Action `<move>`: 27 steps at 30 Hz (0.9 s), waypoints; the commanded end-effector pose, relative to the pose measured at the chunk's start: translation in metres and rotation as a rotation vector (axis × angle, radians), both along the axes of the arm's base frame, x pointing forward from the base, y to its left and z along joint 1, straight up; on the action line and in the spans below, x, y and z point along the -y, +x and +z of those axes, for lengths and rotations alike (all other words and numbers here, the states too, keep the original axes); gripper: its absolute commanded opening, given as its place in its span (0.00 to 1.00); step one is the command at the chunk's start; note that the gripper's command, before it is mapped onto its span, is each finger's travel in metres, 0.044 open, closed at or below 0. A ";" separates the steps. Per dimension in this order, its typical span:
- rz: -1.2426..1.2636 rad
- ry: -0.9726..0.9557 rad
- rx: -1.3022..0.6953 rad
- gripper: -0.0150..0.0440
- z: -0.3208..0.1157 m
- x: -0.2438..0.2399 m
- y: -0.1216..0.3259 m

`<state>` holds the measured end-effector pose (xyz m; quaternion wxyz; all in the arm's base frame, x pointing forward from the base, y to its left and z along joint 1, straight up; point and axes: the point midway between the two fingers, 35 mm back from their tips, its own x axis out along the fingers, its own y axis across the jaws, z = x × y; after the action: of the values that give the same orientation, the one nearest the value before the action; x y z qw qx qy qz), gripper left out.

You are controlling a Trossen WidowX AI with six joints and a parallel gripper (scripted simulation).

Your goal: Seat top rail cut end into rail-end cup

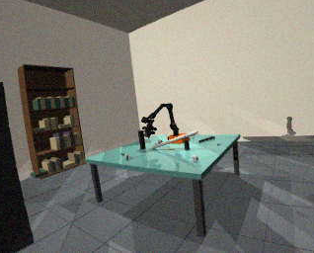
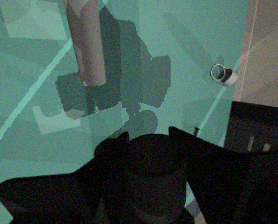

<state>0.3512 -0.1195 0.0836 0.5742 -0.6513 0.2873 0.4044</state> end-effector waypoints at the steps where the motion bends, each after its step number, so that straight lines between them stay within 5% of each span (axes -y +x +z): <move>1: 0.000 0.000 0.000 0.25 0.000 0.000 0.000; 19: -0.005 0.001 0.000 1.00 0.021 -0.021 -0.003; 27: -0.012 0.011 0.004 1.00 0.036 -0.038 -0.006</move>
<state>0.3448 -0.0818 0.1200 0.5766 -0.6516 0.2846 0.4023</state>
